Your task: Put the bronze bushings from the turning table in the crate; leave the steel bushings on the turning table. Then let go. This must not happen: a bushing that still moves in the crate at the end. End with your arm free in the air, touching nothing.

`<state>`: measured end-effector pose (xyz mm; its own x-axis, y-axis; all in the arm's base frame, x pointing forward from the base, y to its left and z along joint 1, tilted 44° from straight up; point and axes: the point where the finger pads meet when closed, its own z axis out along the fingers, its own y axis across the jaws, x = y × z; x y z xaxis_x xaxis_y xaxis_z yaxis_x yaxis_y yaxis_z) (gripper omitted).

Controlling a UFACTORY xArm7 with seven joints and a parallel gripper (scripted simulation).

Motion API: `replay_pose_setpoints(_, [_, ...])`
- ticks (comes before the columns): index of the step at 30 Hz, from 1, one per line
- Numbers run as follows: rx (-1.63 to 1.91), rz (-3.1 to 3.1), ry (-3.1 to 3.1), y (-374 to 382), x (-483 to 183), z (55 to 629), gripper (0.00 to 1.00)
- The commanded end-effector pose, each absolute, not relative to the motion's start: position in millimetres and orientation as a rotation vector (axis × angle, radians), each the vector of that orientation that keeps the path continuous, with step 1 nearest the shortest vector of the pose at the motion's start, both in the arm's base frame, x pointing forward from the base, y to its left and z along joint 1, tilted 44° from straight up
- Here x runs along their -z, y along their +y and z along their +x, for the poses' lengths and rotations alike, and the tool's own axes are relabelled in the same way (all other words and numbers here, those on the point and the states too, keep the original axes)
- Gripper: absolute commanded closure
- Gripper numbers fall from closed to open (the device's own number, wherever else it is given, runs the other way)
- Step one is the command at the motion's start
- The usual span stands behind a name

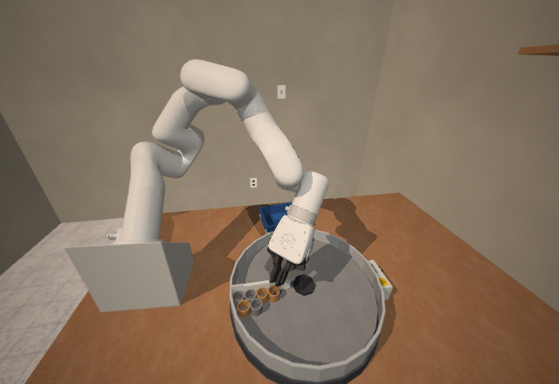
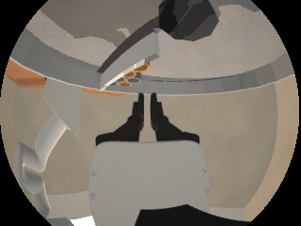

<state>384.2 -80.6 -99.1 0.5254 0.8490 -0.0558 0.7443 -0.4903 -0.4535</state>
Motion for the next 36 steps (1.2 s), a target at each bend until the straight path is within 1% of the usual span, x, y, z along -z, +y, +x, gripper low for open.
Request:
replay_pose_setpoints(1, [-0.384, -2.399, -1.31, -83, 98, 385, 0.9])
replay_pose_setpoints(12, [-0.384, -2.399, -1.31, -68, 114, 386, 0.9])
replay_pose_setpoints(36, [-0.384, -2.399, -1.31, -60, 122, 386, 0.9])
